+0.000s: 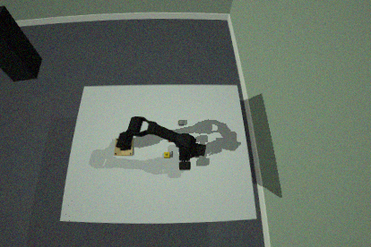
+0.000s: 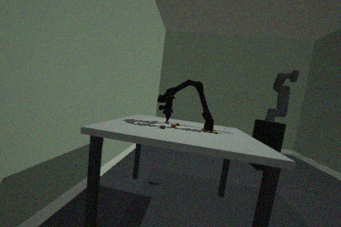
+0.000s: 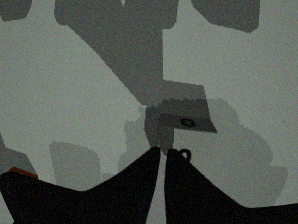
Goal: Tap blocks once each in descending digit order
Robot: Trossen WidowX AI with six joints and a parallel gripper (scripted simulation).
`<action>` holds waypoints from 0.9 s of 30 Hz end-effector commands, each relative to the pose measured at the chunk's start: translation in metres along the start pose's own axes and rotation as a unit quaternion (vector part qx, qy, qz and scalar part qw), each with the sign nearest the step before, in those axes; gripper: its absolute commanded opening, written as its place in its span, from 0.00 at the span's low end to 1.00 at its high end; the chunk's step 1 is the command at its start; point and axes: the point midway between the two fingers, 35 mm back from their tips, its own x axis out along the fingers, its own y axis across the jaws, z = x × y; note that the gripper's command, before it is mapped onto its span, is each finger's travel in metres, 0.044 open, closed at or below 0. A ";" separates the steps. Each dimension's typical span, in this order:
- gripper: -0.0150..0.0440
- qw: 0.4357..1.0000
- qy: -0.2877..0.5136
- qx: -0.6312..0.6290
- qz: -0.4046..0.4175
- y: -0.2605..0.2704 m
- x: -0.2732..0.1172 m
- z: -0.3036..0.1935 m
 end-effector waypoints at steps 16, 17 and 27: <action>0.82 1.000 -0.011 -0.014 0.004 0.178 -0.070 -0.028; 0.87 1.000 -0.011 -0.015 0.004 0.193 -0.075 -0.036; 0.93 1.000 -0.002 -0.002 0.010 0.285 -0.104 -0.113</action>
